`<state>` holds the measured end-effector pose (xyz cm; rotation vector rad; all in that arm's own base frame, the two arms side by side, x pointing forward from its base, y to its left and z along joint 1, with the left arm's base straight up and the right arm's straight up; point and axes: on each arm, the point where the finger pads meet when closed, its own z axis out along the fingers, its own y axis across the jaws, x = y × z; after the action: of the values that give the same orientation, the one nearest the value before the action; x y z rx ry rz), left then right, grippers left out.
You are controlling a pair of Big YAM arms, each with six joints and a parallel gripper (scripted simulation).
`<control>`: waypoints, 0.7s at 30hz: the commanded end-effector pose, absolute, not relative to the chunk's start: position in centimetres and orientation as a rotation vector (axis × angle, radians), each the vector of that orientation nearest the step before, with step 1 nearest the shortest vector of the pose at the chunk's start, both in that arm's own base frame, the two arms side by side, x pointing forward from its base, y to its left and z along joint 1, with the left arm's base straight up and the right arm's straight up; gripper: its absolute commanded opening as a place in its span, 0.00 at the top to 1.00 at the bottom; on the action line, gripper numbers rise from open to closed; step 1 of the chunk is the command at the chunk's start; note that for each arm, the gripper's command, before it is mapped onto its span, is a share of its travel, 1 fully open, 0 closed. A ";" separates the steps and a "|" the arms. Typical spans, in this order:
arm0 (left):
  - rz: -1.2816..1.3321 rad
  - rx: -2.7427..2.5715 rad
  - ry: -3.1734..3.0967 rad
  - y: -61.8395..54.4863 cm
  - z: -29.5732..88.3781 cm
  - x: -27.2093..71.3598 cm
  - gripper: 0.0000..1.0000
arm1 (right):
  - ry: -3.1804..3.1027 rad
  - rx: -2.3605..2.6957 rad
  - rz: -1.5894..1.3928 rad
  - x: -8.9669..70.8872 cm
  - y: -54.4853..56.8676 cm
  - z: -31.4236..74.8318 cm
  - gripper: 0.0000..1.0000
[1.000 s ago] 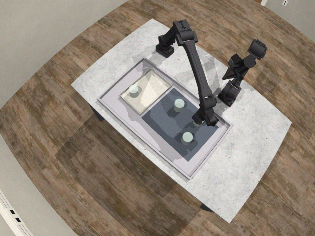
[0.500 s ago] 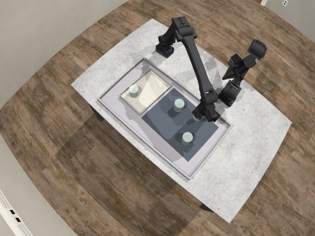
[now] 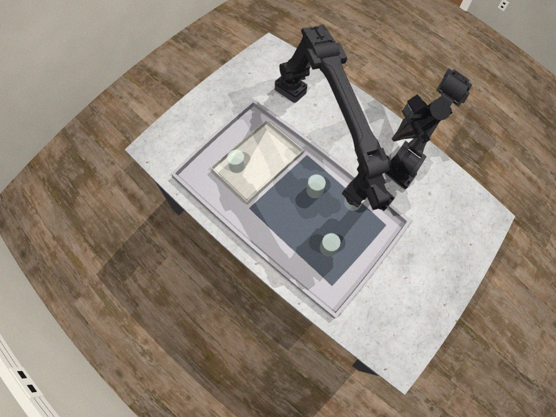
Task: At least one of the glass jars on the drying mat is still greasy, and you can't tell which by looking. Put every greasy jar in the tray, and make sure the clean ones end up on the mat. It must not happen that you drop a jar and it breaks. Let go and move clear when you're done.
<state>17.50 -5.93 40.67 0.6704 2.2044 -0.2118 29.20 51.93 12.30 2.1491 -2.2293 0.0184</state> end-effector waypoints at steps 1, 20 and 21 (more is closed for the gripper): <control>-0.190 0.669 2.147 -6.0 42.3 17.5 1.00 | -2.278 2.197 -0.011 30.2 53.7 15.5 0.41; -0.190 0.669 2.147 -6.0 42.3 17.5 1.00 | -2.283 2.225 -0.021 30.4 52.2 19.2 0.41; -0.190 0.669 2.147 -6.0 42.3 17.5 1.00 | -2.280 2.228 -0.020 30.5 51.8 19.2 0.41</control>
<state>17.50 -5.93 40.67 0.6704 2.2044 -0.2118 28.95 51.48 14.26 2.1491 -2.2241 0.0200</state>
